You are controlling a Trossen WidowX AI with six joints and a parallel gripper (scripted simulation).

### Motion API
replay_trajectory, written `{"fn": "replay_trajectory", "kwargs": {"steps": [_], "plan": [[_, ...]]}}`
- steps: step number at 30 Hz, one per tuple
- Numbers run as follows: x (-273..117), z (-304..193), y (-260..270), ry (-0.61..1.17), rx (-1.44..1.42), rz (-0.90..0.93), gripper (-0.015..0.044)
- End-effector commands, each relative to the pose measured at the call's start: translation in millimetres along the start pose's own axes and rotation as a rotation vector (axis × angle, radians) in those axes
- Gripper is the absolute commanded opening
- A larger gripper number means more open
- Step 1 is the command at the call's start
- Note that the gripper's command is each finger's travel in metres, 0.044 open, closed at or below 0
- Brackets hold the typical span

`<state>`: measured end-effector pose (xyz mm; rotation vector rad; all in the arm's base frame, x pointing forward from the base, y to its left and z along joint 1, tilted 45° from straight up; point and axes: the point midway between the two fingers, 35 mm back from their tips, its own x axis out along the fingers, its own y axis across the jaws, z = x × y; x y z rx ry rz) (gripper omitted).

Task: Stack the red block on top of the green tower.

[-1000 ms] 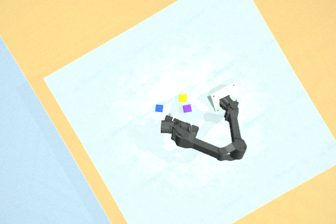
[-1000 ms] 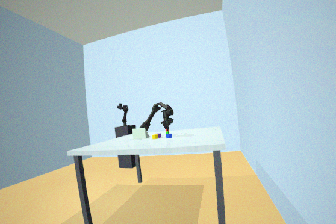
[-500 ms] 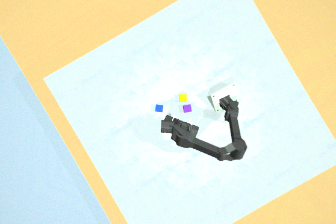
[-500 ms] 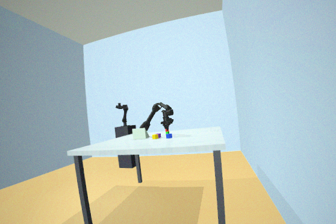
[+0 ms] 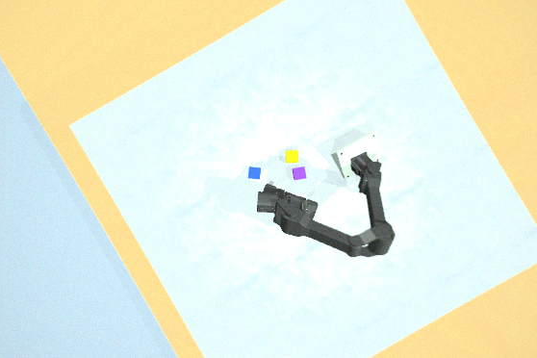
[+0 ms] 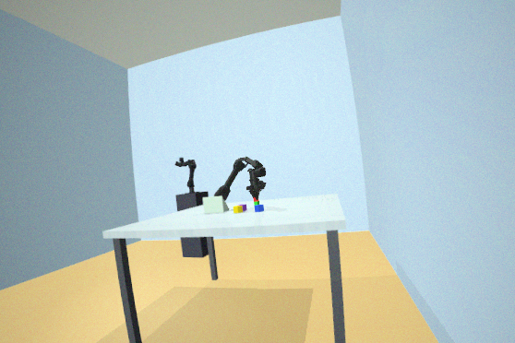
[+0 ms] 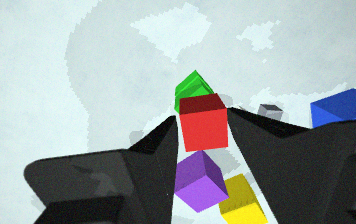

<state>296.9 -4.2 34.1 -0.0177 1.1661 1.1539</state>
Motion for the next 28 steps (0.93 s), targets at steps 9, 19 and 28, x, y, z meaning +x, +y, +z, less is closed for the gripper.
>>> {"fn": "replay_trajectory", "kwargs": {"steps": [9,19,28], "plan": [[0.2,-0.2,-0.2,0.000,0.000,-0.001,0.0440],[0.2,-0.2,-0.2,0.000,0.000,-0.001,0.0440],[0.2,-0.2,-0.2,0.000,0.000,-0.001,0.0440]]}}
